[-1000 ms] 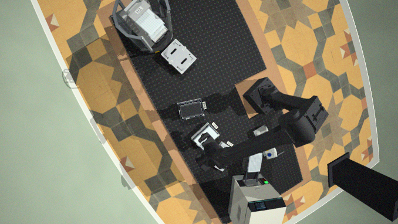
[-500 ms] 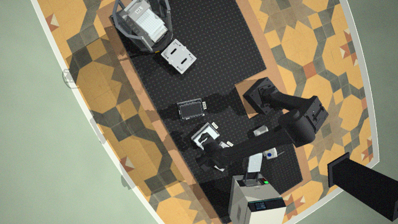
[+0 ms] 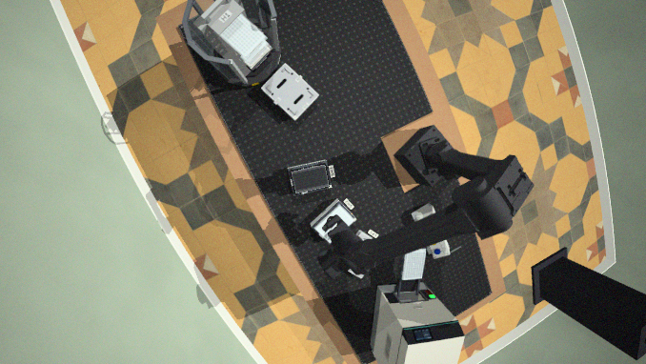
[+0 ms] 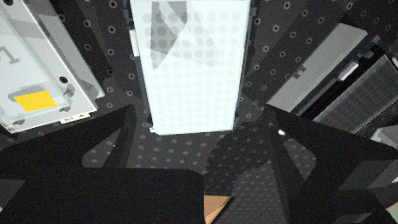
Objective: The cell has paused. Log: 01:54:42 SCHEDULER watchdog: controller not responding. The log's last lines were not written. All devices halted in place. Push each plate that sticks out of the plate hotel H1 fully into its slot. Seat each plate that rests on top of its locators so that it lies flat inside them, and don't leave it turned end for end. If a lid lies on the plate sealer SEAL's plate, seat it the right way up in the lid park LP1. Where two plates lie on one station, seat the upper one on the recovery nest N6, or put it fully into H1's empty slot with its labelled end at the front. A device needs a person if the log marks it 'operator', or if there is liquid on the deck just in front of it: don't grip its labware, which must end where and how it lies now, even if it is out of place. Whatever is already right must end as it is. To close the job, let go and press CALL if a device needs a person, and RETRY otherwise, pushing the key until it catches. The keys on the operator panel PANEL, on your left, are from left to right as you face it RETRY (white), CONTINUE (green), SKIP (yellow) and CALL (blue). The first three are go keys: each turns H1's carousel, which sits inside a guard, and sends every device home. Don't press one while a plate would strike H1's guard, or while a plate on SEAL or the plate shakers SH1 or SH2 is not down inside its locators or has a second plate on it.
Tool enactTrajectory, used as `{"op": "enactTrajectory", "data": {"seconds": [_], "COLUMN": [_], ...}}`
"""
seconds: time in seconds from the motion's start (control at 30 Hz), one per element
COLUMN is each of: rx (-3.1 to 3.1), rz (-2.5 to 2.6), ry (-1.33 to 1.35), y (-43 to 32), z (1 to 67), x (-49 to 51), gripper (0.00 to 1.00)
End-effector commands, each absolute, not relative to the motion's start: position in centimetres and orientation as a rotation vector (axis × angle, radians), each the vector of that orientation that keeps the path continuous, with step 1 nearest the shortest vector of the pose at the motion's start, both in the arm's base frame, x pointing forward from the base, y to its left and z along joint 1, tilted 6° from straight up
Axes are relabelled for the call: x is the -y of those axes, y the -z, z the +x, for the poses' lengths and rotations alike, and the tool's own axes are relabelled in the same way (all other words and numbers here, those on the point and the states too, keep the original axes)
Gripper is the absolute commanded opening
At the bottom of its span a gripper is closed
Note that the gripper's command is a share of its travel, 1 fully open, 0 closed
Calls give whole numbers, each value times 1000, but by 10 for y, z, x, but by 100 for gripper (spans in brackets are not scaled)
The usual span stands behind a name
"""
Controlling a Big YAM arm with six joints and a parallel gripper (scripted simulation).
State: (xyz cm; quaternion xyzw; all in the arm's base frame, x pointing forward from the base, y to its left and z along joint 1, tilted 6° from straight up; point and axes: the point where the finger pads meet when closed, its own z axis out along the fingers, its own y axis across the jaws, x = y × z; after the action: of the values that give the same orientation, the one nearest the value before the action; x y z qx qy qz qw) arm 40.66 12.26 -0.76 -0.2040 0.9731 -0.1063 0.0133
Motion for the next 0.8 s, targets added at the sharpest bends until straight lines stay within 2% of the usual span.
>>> {"op": "enactTrajectory", "data": {"seconds": [0.0,0.77], "rx": [-2956,-2954], "rz": [-613,-605], "ry": [296,294], "y": [-29,-88], "z": [433,429], "x": [-141,-145], "gripper": [100,100]}}
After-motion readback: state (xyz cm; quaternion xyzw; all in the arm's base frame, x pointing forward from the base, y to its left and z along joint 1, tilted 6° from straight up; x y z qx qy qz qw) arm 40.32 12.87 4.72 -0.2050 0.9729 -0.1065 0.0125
